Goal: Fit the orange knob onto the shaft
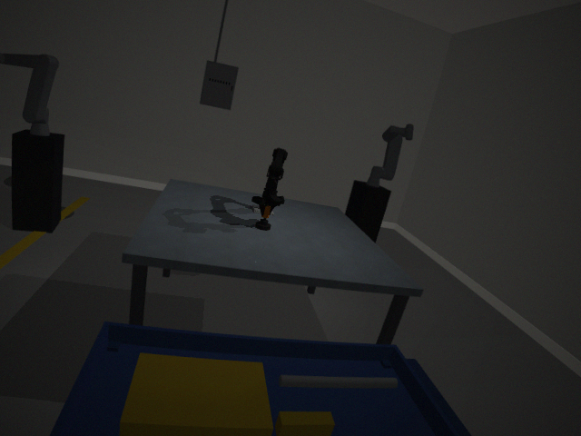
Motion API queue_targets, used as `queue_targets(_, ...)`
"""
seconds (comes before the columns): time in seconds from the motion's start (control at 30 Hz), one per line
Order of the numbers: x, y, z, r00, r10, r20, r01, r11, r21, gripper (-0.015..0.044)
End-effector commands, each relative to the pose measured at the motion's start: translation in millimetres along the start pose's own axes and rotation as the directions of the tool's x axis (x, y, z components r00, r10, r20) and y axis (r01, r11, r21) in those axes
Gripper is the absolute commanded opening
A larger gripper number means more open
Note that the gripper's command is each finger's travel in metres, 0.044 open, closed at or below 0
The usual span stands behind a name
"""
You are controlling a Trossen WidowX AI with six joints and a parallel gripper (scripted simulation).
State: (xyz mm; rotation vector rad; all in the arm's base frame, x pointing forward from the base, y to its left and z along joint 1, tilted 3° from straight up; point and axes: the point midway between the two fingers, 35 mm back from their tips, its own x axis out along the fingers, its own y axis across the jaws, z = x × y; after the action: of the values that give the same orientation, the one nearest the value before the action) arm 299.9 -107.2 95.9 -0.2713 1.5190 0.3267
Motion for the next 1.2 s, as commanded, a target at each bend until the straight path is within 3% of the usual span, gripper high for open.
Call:
queue_targets(0.0,0.1,0.1,-0.5,1.0,-0.003,0.001,0.003,1.0,-0.019,0.0)
queue_targets(1.17,2.6,-0.3,-0.1,1.0,-0.003,0.001,0.003,1.0,-0.019,0.0)
